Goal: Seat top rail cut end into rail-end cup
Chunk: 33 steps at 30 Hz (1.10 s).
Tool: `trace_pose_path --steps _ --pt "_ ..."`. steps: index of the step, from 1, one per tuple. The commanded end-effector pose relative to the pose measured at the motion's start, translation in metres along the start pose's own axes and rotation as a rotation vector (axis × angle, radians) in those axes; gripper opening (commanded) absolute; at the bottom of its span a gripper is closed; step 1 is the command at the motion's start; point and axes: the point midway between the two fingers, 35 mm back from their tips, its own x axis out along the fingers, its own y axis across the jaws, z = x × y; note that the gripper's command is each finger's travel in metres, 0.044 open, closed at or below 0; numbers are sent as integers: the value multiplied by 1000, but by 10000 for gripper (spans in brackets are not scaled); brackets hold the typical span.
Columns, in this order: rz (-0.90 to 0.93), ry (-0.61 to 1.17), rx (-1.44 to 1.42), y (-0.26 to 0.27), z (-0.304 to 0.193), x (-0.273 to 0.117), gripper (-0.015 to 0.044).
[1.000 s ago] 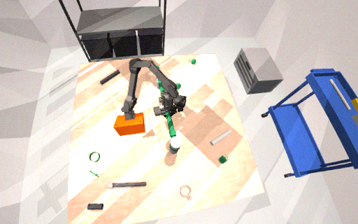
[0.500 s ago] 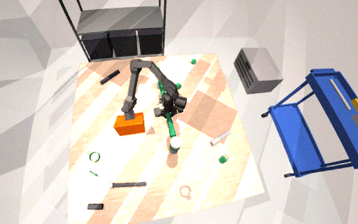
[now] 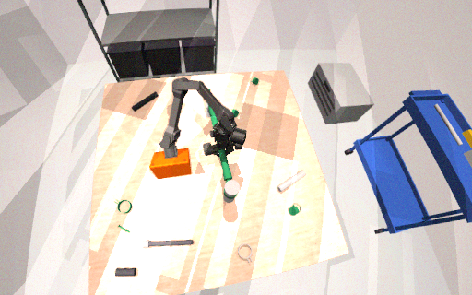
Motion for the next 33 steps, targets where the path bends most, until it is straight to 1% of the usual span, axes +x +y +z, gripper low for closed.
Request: trace_pose_path --steps 1,5,15,18,22,26,30,33 --pt "0 0 0 0 0 0 0" --pt "0 0 0 0 0 0 0" --pt "0 0 0 0 1 -1 262" --pt "0 0 0 -1 5 -9 341" --pt "1 0 1 -1 18 -28 440" --pt "2 -1 1 0 30 -46 440" --pt "-5 4 -4 -1 28 -47 440" --pt "-4 4 -3 0 29 -65 440"
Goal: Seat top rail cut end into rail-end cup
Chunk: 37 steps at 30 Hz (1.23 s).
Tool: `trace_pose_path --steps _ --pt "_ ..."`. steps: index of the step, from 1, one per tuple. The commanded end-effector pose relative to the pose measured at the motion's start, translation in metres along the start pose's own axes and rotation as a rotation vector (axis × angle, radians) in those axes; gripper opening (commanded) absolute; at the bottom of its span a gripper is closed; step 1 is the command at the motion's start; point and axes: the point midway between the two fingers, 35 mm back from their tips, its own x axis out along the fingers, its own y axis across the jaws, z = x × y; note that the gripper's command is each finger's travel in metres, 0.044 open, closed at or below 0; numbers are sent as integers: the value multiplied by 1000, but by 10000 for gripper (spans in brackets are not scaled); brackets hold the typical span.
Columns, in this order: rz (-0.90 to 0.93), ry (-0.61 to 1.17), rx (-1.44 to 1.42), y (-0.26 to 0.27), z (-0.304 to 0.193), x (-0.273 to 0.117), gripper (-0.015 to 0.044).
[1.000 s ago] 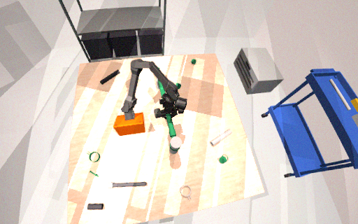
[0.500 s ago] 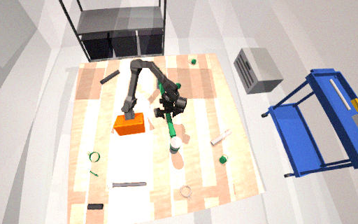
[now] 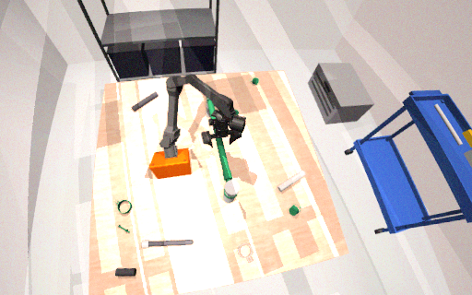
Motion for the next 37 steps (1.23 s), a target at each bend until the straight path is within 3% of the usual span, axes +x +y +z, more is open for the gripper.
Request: trace_pose_path --steps 1,4,37 --pt "-4 6 -5 1 0 -22 440" --pt "-4 5 -5 3 1 -40 440" --pt "-4 5 -5 3 1 -40 440"
